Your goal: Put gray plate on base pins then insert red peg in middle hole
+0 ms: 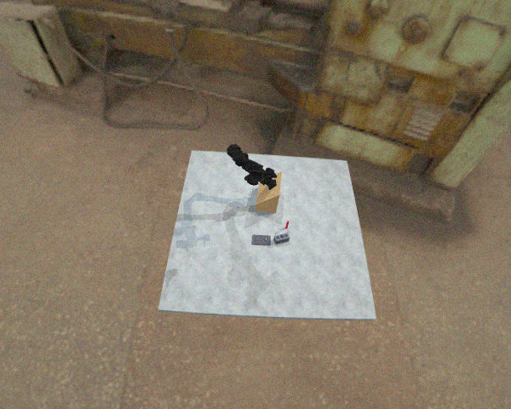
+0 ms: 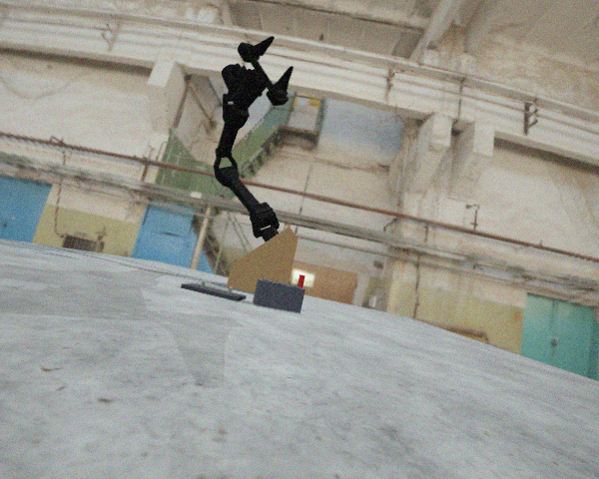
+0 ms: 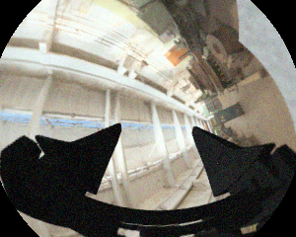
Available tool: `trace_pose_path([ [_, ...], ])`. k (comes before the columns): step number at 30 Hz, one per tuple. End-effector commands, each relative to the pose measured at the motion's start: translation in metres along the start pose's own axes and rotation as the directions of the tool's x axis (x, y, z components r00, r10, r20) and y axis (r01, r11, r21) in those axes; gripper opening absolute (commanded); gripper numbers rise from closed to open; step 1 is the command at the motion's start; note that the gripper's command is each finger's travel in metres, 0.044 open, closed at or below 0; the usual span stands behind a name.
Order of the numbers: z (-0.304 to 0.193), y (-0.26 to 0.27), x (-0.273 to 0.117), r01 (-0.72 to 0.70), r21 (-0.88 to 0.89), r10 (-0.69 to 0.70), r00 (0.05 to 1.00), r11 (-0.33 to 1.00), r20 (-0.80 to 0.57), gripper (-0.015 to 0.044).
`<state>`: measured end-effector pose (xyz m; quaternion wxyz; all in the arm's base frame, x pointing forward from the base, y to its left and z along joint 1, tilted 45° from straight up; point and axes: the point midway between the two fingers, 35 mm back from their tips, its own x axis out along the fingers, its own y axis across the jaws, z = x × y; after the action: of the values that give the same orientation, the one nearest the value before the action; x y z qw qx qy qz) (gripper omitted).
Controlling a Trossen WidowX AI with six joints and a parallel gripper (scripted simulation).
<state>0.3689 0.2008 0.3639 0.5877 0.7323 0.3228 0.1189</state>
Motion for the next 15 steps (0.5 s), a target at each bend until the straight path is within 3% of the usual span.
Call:
trace_pose_path([
  [1, 0.044, -0.046, 0.031, 0.158, 0.059, -0.165, 0.974, 0.986, 0.158, 0.044],
  [7, 0.105, -0.123, 0.058, 0.379, 0.166, -0.413, 0.838, 0.911, 0.357, 0.044],
  [15, 0.176, -0.23, 0.054, 0.626, 0.32, -0.678, 0.491, 0.712, 0.548, 0.044],
])
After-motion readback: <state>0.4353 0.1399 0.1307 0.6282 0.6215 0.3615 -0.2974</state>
